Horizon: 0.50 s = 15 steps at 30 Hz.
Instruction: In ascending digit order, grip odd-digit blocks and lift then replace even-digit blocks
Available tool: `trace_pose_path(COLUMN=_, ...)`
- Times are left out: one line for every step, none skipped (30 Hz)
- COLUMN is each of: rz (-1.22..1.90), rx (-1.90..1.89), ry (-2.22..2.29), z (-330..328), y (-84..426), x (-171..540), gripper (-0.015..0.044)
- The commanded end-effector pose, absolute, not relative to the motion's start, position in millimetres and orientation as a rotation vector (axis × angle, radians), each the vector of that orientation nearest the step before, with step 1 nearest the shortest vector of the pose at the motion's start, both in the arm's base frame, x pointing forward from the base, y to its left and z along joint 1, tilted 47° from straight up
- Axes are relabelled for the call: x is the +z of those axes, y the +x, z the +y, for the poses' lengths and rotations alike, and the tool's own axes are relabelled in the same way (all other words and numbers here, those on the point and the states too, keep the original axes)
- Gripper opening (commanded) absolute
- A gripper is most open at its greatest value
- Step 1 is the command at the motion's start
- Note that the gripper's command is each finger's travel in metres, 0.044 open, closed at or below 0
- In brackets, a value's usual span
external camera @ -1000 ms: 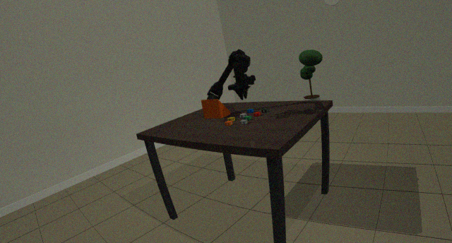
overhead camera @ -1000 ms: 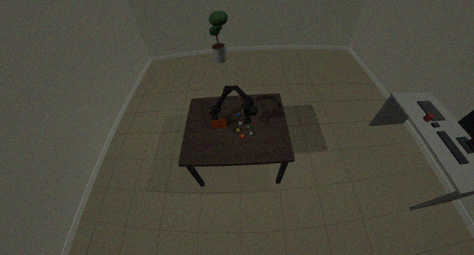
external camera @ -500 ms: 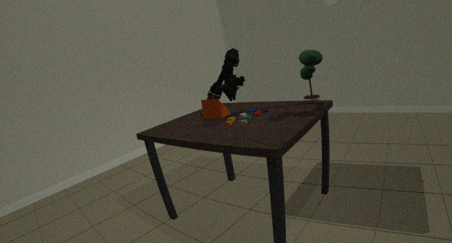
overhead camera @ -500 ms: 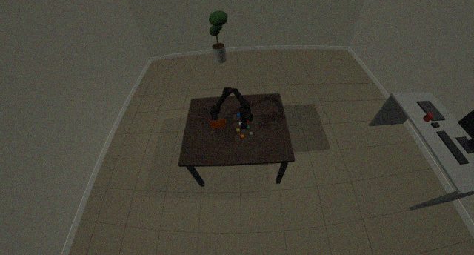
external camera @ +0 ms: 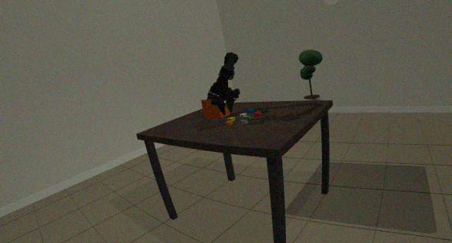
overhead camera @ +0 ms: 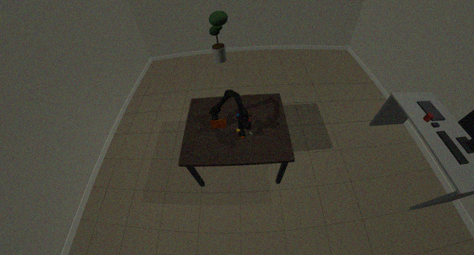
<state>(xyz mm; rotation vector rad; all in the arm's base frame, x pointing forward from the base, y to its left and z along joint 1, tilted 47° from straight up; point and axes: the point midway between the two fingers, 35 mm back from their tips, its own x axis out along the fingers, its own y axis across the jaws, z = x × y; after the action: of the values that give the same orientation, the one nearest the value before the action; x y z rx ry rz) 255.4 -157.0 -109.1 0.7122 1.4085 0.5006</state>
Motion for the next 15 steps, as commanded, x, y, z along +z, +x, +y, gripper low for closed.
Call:
trace_pose_path(rz=1.415, rx=0.503, ry=0.733, z=-140.8, y=252.7, x=-123.5, gripper=0.0383)
trace_pose_path(rz=1.415, rx=0.503, ry=0.733, z=-140.8, y=252.7, x=-123.5, gripper=0.0400)
trace_pose_path(rz=1.415, rx=0.503, ry=0.733, z=-140.6, y=252.8, x=-123.7, gripper=0.0400)
trace_pose_path(rz=1.415, rx=0.503, ry=0.733, z=-140.1, y=252.9, x=-124.3, gripper=0.0400)
trace_pose_path(rz=1.415, rx=0.503, ry=0.733, z=-139.2, y=253.1, x=-125.2, gripper=0.0400)
trace_pose_path(rz=1.415, rx=0.503, ry=0.733, z=-138.1, y=253.3, x=-126.4, gripper=0.0400)
trace_pose_path(rz=1.415, rx=0.503, ry=0.733, z=-137.0, y=253.6, x=-127.5, gripper=0.0400)
trace_pose_path(rz=1.415, rx=0.503, ry=0.733, z=-135.8, y=253.8, x=-128.6, gripper=0.0400)
trace_pose_path(rz=1.415, rx=0.503, ry=0.733, z=-134.7, y=254.1, x=-129.8, gripper=0.0400)
trace_pose_path(rz=1.415, rx=0.503, ry=0.733, z=-133.6, y=254.3, x=-130.9, gripper=0.0400)
trace_pose_path(rz=1.414, rx=0.503, ry=0.733, z=-132.4, y=254.5, x=-132.0, gripper=0.0400)
trace_pose_path(rz=1.414, rx=0.503, ry=0.733, z=-131.3, y=254.7, x=-133.1, gripper=0.0400)
trace_pose_path(rz=1.414, rx=0.503, ry=0.733, z=-130.2, y=254.9, x=-134.2, gripper=0.0400)
trace_pose_path(rz=1.414, rx=0.503, ry=0.734, z=-129.0, y=255.1, x=-135.3, gripper=0.0400)
trace_pose_path(rz=1.414, rx=0.503, ry=0.734, z=-127.9, y=255.3, x=-136.4, gripper=0.0400)
